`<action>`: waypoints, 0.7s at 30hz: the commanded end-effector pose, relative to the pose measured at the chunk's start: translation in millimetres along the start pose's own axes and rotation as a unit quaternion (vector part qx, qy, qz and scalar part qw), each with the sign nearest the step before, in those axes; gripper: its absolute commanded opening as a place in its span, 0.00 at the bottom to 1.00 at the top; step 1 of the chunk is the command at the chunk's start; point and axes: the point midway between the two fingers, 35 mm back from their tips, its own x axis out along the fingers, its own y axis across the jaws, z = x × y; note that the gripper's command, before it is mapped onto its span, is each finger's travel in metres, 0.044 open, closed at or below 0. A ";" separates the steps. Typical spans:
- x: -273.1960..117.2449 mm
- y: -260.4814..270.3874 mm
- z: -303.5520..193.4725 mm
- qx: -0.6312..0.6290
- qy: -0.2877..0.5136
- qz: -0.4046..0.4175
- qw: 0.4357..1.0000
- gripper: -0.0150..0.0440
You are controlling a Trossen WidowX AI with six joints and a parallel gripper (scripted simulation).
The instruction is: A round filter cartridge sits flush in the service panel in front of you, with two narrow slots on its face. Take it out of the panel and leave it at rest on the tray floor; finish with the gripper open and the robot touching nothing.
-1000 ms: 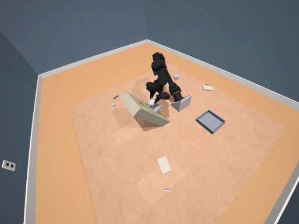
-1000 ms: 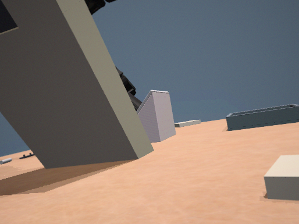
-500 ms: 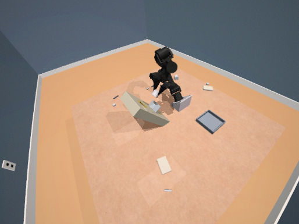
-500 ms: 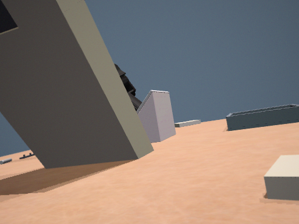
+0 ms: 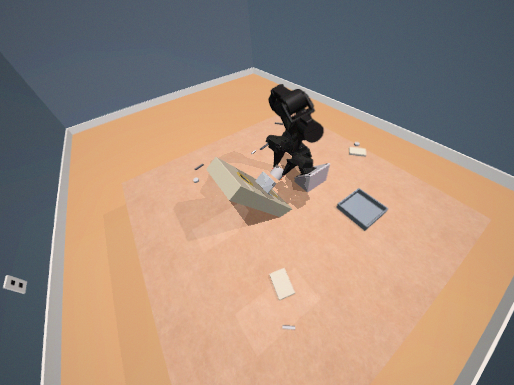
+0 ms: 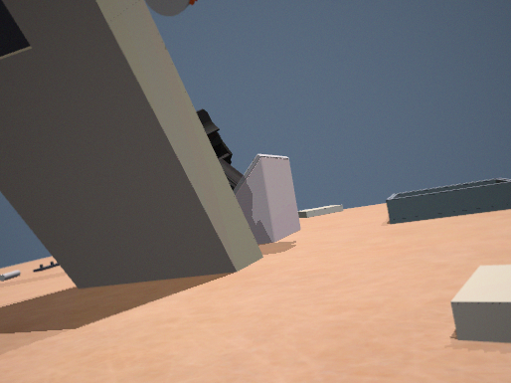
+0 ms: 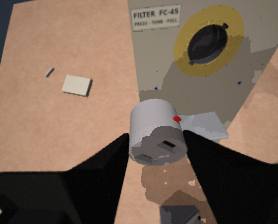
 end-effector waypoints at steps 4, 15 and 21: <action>0.9 13.2 -3.0 -0.011 0.004 0.004 1.000 0.25; -17.1 83.0 -41.2 -0.199 0.027 0.112 0.973 0.25; -28.9 118.8 -65.0 -0.302 0.027 0.175 0.937 0.25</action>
